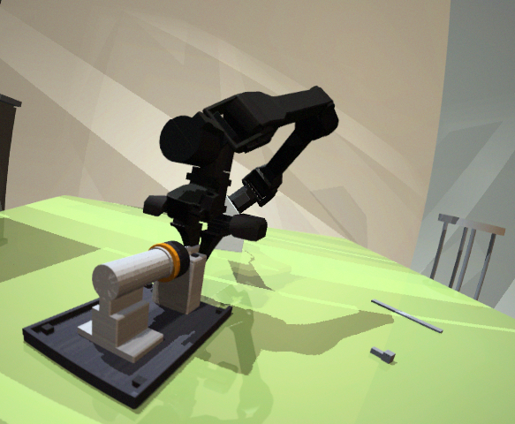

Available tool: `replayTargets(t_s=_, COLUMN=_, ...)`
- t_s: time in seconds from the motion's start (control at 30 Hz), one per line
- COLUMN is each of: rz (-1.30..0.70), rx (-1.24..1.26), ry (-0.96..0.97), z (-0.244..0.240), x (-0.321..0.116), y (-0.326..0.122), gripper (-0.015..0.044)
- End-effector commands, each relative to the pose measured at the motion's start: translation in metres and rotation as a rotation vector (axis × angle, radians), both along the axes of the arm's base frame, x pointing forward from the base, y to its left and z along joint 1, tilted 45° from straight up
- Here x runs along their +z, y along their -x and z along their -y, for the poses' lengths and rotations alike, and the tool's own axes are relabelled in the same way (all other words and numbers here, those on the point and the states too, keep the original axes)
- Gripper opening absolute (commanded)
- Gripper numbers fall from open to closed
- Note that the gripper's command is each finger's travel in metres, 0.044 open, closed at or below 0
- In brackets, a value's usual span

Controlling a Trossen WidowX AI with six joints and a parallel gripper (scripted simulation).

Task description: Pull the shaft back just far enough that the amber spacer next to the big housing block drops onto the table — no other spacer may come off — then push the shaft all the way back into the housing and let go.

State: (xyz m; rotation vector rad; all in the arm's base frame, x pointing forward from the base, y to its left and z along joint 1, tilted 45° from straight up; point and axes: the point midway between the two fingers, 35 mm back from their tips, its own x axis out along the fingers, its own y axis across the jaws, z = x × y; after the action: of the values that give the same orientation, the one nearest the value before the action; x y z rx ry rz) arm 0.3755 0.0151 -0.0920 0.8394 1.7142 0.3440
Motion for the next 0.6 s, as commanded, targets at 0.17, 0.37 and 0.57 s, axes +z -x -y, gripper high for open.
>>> replayTargets(t_s=0.17, rz=-0.003, rx=0.001, ry=-0.002, z=-0.0007, x=0.0018, y=0.0025, gripper=0.0000)
replayTargets(t_s=0.37, rz=-0.003, rx=0.001, ry=-0.002, z=-0.0008, x=0.0020, y=0.0032, gripper=0.0000)
replayTargets(t_s=0.57, rz=-0.003, rx=0.001, ry=-0.002, z=-0.0010, x=0.0023, y=0.0039, gripper=0.0000)
